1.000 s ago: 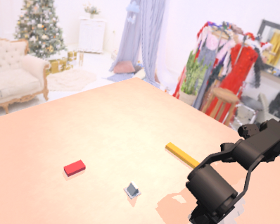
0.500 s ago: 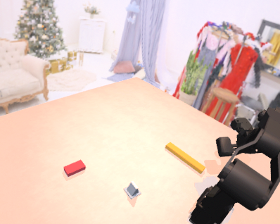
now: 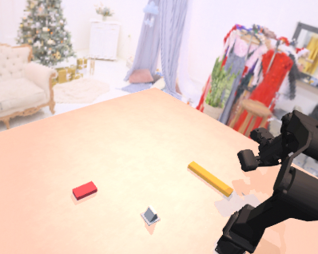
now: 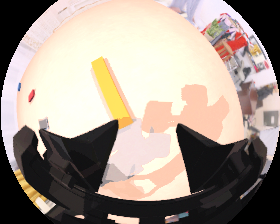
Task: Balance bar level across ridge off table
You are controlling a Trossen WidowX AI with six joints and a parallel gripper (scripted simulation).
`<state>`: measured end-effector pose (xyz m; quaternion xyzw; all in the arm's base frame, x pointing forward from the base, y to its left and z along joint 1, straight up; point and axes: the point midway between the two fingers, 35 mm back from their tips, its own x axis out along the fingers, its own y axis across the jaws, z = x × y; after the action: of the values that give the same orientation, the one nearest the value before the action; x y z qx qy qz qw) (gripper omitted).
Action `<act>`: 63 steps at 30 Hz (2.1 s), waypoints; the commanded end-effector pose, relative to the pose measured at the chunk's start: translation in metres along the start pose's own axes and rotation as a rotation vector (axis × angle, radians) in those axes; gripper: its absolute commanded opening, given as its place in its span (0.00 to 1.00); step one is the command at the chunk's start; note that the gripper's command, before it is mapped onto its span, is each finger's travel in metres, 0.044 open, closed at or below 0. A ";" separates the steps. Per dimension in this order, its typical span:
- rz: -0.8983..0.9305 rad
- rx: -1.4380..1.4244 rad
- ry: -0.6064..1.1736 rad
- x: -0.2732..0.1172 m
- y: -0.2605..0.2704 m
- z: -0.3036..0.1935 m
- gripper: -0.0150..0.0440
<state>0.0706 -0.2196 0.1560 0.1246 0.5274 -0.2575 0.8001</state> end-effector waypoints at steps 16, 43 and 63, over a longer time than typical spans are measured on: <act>0.076 -0.166 0.122 0.025 0.024 0.039 0.79; 0.169 -0.497 0.366 0.070 0.093 0.081 0.79; 0.170 -0.506 0.372 0.117 0.099 0.062 0.79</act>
<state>0.2110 -0.1994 0.0718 0.0096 0.6972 -0.0217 0.7165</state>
